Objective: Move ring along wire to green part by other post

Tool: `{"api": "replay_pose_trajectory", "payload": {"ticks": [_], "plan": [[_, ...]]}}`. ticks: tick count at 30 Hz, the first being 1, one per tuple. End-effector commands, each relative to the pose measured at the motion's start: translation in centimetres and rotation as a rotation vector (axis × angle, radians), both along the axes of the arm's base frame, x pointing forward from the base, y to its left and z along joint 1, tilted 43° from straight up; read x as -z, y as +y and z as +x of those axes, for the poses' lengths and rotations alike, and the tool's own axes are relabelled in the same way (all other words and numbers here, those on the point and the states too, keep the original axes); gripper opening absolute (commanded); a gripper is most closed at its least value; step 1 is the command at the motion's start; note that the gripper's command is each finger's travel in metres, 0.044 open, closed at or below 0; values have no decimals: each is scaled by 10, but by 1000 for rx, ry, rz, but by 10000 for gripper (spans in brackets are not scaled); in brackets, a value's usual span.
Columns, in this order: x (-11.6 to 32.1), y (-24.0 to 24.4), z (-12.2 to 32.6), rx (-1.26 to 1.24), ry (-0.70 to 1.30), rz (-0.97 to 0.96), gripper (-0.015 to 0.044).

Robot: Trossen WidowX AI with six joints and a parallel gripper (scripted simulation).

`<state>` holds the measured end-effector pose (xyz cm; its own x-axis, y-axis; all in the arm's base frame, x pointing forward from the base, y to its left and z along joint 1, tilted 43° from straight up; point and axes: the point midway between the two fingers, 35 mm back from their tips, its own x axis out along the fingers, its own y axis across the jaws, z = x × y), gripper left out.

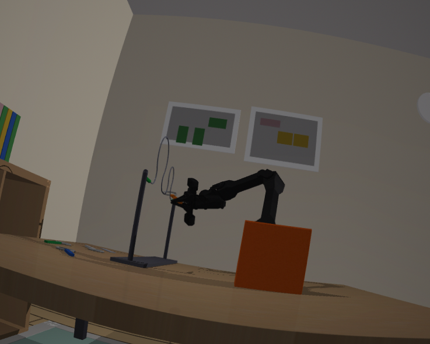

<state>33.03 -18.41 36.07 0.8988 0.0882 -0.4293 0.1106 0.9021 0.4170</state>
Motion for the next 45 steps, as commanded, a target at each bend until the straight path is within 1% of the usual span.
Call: {"api": "replay_pose_trajectory", "payload": {"ticks": [1, 15, 45], "plan": [[-7, 12, 0, -9, -13, 58, -150], [-21, 34, 2, -9, -31, 220, -150], [-51, 63, 4, -6, -52, 470, -150]]}}
